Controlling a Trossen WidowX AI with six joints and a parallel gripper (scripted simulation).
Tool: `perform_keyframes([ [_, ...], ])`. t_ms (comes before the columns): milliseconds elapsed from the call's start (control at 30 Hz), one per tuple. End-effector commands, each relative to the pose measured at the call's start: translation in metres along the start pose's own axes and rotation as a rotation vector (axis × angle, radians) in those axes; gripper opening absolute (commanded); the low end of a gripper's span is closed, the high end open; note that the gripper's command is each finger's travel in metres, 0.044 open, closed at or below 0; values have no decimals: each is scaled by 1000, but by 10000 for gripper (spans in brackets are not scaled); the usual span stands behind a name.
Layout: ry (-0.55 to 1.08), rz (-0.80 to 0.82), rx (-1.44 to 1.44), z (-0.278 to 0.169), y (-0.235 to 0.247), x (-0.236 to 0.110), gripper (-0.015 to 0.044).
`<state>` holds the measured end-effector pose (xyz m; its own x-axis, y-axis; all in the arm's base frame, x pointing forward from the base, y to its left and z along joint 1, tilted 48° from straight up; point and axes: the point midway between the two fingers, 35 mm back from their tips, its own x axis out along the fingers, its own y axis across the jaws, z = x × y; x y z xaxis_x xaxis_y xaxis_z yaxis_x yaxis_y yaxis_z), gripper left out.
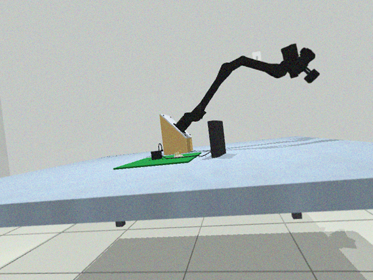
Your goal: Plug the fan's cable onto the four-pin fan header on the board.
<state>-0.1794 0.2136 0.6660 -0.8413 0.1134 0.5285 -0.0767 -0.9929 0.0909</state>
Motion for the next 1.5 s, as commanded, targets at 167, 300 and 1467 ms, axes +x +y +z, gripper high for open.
perform_keyframes([
  [167, 32, -251, -209, -1, -77, -39, 440],
  [300, 72, -409, -328, 1, -122, -74, 440],
  [1467, 979, -1658, -768, 8, -172, -620, 440],
])
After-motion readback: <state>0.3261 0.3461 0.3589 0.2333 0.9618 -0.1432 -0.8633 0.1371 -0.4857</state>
